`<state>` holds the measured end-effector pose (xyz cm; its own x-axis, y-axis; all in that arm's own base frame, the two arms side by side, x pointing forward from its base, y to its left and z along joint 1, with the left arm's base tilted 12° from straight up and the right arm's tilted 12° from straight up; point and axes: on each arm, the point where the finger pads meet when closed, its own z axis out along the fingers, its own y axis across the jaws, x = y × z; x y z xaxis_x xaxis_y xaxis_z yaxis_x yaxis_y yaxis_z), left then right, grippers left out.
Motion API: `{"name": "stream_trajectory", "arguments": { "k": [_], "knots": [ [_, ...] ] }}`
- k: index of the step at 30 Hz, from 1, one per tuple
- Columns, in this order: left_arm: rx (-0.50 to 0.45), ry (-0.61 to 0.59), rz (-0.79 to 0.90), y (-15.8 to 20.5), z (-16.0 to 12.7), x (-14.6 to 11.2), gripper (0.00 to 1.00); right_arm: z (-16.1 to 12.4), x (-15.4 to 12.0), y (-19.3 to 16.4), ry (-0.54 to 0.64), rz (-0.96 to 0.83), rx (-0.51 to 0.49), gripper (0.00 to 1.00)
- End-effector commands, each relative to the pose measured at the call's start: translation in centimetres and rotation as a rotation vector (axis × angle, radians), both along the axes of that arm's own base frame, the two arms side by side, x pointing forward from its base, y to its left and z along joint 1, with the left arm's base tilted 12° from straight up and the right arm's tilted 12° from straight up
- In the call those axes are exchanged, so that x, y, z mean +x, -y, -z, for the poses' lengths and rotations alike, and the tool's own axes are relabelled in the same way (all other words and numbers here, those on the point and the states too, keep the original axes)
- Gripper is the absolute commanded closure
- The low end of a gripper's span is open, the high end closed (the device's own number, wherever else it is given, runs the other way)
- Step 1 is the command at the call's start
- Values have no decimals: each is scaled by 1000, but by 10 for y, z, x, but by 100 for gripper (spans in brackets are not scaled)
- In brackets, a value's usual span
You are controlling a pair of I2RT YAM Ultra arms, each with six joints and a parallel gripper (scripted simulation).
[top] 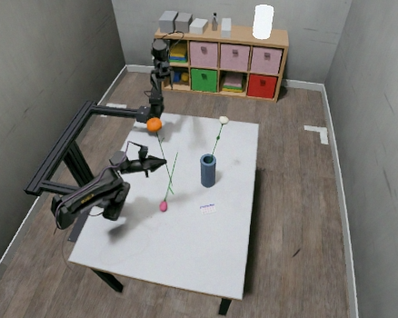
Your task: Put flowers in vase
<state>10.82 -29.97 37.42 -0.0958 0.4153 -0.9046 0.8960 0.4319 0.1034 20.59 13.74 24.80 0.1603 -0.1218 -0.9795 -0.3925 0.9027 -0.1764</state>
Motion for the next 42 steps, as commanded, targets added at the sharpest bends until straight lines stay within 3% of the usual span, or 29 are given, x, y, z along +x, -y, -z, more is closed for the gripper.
{"name": "stream_trajectory", "arguments": {
  "k": [1, 5, 16, 42],
  "knots": [
    [-9, 25, -59, 8, 15, 9, 30, -12, 1, -1, 17, -4, 17, 100],
    [39, 32, -94, 12, 46, 17, 30, -12, 1, -1, 17, -4, 17, 100],
    [107, 45, -140, 12, 91, 25, 30, -12, 1, -1, 17, -4, 17, 100],
    [120, 52, -156, 7, 101, 28, 30, -19, 2, 0, 20, 0, 27, 100]
  ]
}}
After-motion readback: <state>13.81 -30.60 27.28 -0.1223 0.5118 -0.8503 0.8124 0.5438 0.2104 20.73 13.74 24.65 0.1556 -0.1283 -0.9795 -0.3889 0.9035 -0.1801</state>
